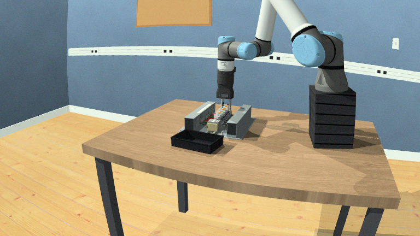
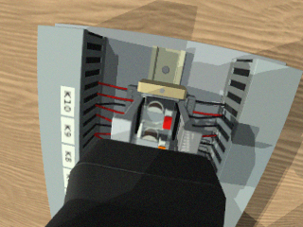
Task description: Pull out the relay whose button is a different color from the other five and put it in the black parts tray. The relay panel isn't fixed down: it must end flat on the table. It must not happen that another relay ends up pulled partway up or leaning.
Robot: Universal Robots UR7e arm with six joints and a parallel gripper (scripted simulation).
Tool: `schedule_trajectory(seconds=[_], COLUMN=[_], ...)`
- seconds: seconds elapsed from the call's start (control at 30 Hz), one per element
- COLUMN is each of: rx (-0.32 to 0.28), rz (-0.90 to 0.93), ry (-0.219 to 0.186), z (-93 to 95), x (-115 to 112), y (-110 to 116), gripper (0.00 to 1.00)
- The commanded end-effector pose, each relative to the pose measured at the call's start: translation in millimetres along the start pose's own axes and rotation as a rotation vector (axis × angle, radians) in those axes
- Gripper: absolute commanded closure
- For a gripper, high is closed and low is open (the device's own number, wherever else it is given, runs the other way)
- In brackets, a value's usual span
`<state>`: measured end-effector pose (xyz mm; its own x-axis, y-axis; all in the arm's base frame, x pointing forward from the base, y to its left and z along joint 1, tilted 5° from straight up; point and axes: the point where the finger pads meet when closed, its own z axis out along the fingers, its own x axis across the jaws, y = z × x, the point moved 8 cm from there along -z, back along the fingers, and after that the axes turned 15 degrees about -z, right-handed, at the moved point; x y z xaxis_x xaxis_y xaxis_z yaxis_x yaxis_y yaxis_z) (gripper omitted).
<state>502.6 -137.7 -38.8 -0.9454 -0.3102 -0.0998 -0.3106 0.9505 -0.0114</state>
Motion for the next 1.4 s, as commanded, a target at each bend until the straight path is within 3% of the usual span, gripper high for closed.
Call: schedule_trajectory(seconds=[0.0, 1.37], rx=[0.003, 0.021], rz=[0.000, 0.000], ry=[-0.007, -0.075], z=[-0.6, -0.7], x=[0.3, 7.6], y=[-0.1, 1.8], gripper=[1.00, 1.00])
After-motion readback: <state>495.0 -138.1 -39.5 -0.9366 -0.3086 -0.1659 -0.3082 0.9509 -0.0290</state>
